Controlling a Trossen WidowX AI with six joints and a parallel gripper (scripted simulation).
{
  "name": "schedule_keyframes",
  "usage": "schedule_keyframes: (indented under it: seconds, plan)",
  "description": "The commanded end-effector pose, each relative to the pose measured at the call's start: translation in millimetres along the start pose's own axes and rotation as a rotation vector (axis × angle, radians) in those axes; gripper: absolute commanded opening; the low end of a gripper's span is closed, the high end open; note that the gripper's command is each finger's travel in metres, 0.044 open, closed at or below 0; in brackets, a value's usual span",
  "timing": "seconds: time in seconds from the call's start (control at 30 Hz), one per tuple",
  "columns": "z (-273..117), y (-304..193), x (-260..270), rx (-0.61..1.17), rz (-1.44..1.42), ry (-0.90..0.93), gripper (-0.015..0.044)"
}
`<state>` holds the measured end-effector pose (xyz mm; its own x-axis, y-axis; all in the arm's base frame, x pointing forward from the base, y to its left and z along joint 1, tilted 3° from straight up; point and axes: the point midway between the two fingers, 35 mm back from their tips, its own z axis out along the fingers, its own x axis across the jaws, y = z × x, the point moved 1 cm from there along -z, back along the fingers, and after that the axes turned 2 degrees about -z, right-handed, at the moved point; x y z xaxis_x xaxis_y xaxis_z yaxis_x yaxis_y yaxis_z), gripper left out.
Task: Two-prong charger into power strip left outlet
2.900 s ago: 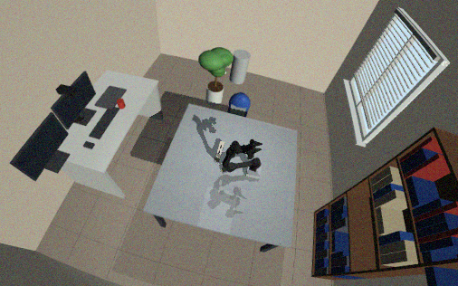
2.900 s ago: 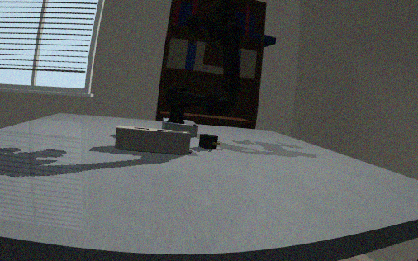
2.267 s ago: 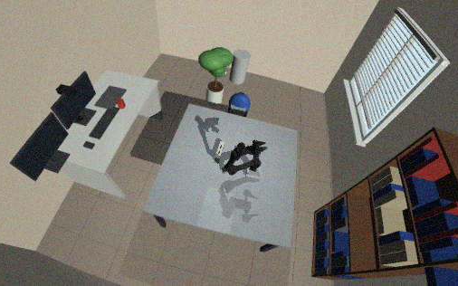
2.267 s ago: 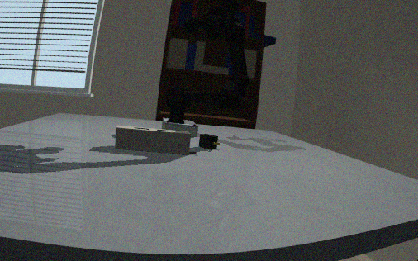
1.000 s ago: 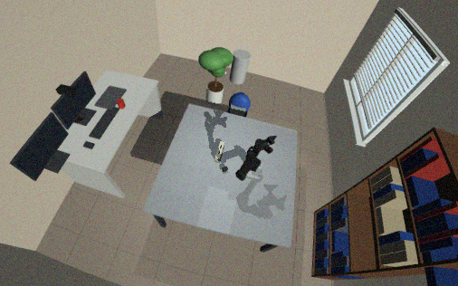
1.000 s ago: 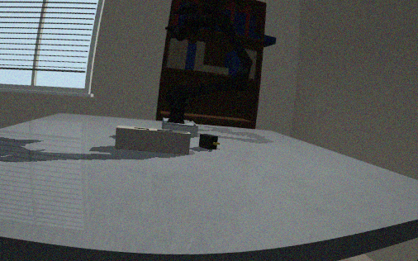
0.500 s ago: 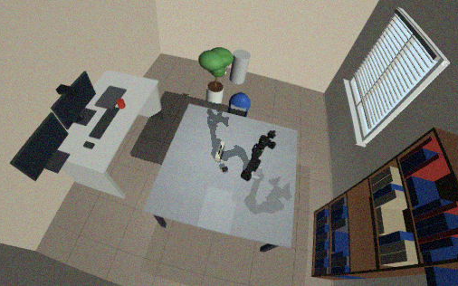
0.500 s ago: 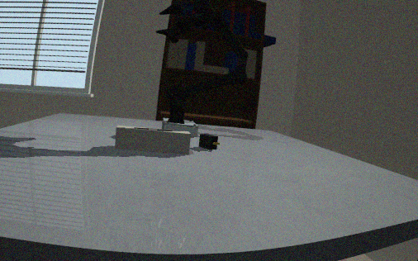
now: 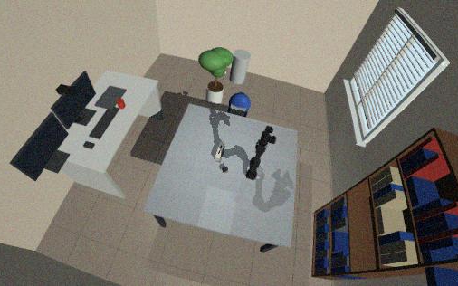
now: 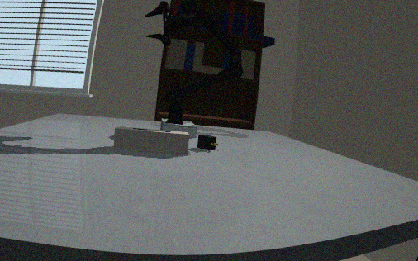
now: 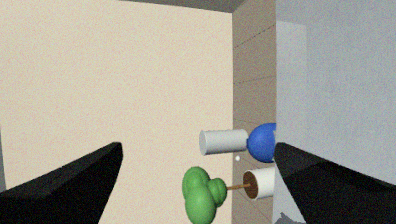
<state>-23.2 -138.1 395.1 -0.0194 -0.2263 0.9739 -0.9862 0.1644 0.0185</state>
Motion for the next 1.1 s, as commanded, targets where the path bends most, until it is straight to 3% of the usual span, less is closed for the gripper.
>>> schedule_keyframes:
  seconds: [0.0,1.07]
  plan:
    - [12,-10,-4,0.056,-0.079,-0.041,0.044]
    - [51,-104,-46,0.505,-0.648,-0.18,0.044]
